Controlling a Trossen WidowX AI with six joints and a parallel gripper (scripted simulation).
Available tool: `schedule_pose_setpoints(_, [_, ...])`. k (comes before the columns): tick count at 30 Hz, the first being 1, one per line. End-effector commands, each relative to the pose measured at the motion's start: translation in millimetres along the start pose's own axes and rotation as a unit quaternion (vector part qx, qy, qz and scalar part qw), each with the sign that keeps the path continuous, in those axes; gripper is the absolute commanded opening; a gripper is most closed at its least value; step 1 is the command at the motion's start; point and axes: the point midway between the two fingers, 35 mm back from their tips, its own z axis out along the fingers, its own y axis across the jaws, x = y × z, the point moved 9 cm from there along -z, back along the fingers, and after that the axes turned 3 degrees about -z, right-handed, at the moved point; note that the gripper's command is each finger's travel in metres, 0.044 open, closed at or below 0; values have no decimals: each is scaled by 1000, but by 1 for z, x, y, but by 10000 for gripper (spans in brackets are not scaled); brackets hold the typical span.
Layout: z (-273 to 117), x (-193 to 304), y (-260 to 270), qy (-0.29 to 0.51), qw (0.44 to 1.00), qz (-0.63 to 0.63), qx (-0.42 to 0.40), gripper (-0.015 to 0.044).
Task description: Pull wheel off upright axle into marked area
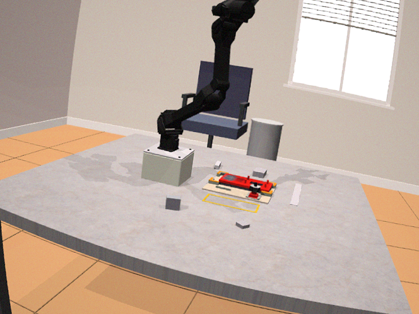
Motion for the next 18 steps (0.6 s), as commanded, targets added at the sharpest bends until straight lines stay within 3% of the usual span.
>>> schedule_pose_setpoints(1, [0, -2, 1, -1, 1000, 0, 1, 374])
schedule_pose_setpoints(4, [-4, -30, 13, -17, 1000, -3, 12, 300])
schedule_pose_setpoints(18, [-2, -139, 127, -22, 999, -30, 8, 300])
